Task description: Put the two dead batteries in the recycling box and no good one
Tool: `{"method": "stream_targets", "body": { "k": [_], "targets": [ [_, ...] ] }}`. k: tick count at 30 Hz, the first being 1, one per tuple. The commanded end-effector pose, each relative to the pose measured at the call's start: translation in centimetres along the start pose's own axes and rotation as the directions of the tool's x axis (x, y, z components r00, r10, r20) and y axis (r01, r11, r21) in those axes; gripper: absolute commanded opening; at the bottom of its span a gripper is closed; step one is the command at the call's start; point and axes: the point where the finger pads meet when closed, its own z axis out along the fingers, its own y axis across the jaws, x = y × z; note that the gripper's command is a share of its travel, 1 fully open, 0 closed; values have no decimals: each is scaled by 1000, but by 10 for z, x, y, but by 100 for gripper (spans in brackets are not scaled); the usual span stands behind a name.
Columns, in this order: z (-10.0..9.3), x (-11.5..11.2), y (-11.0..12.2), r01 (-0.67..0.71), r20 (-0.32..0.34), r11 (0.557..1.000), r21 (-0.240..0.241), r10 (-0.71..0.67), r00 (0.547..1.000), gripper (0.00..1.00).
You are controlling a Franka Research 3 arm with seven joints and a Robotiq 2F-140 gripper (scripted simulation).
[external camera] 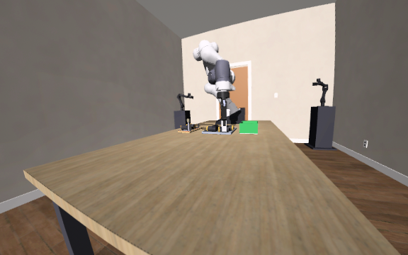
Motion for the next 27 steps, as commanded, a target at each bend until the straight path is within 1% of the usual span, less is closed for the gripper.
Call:
{"method": "stream_targets", "body": {
  "k": [1,16,21,27],
  "targets": [
    [0,-1,1,-5,0,1000,-3,5,1000,16],
    [0,-1,1,-5,0,1000,-3,5,1000,16],
    [-3,-1,1,-5,0,1000,-3,5,1000,16],
    [-29,-1,1,-5,0,1000,-3,5,1000,16]
  ]
}}
